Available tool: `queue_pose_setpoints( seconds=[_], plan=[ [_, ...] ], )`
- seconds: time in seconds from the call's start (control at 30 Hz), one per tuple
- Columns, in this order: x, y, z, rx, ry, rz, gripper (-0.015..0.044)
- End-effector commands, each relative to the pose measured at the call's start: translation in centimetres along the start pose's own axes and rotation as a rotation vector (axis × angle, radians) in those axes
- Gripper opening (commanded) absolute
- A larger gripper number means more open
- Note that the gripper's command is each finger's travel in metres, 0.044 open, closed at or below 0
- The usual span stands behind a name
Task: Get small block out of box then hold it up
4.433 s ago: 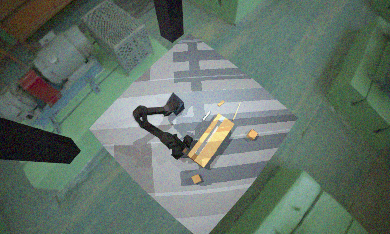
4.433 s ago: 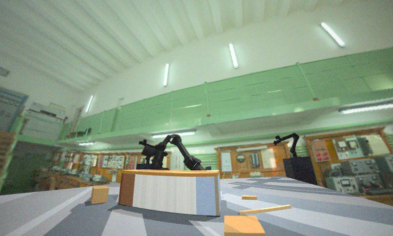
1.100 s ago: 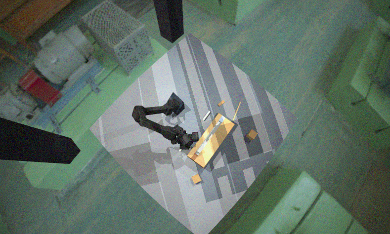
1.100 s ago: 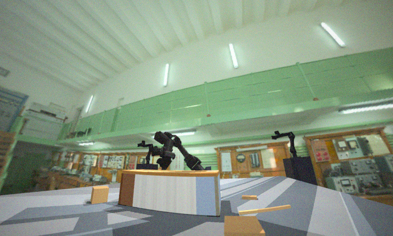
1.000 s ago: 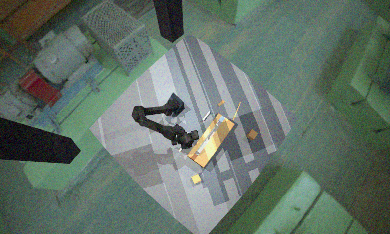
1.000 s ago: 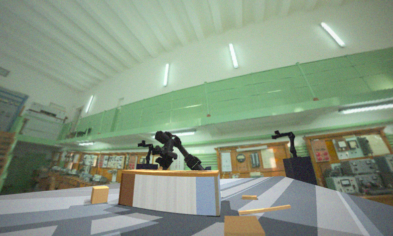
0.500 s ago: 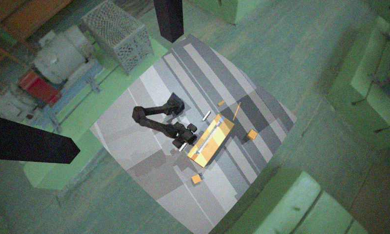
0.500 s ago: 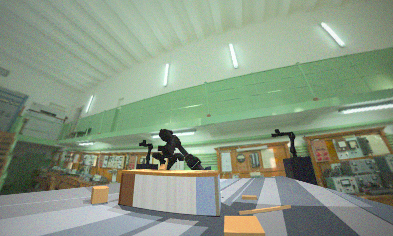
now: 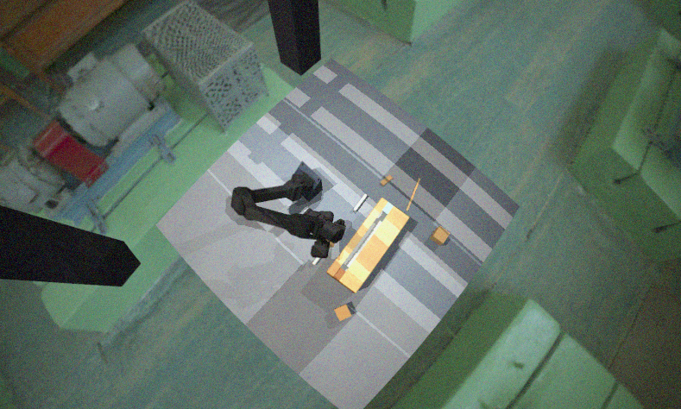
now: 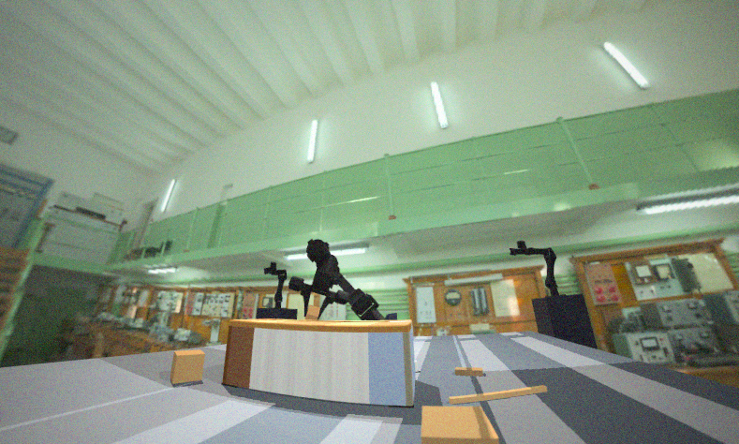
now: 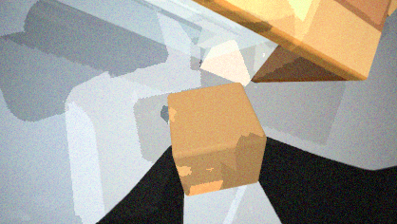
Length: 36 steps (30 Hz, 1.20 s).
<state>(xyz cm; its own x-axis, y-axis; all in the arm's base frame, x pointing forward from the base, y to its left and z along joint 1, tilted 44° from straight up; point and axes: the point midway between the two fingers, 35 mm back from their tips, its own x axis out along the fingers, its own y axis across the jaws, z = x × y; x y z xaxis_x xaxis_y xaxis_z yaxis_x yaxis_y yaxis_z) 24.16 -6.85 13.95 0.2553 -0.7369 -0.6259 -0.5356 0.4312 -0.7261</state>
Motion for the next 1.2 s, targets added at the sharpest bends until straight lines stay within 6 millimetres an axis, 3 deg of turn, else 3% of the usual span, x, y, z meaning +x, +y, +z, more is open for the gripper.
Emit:
queue_pose_setpoints(
  seconds=[0.0,1.17],
  plan=[
    [-0.3,0.1,0.0,-0.156,0.006,-0.013,0.0000],
    [-3.6,0.7,0.0,-1.641,0.133,-0.110,0.0000]
  ],
)
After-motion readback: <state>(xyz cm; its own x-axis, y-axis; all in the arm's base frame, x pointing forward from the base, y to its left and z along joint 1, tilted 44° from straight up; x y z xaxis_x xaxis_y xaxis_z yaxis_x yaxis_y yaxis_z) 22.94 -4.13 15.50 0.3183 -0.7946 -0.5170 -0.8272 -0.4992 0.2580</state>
